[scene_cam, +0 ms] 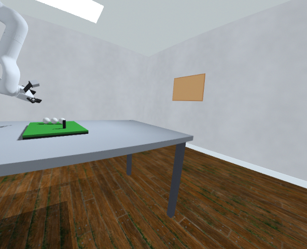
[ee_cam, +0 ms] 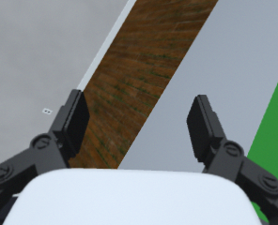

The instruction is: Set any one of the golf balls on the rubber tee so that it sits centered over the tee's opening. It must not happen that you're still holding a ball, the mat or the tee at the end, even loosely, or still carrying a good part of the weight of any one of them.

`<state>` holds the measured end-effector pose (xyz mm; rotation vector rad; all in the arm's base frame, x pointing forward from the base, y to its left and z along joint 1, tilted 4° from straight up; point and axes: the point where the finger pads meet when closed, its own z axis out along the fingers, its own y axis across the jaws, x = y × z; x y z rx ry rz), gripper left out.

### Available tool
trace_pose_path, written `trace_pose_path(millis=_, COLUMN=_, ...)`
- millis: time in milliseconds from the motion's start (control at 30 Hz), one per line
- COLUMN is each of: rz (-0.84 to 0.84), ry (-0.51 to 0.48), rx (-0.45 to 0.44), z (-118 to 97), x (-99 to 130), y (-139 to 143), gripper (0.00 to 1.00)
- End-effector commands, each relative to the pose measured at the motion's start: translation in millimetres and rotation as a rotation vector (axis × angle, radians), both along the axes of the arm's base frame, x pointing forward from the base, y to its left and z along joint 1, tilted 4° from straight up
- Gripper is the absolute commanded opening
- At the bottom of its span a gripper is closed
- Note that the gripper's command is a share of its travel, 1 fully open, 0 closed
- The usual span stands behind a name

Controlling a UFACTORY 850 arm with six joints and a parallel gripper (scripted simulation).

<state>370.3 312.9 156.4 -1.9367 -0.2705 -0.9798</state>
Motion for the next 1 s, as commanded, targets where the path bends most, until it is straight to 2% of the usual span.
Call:
trace_pose_path(millis=0, rz=0.000, ry=-0.001, rx=0.001, z=1, x=0, y=0, gripper=1.00)
trace_pose_path(millis=700, rz=0.013, ry=0.000, rx=0.001, z=0, x=-1, y=2, gripper=1.00)
trace_pose_path(millis=967, rz=0.187, ry=0.014, rx=0.001, z=0, x=-20, y=29, gripper=1.00)
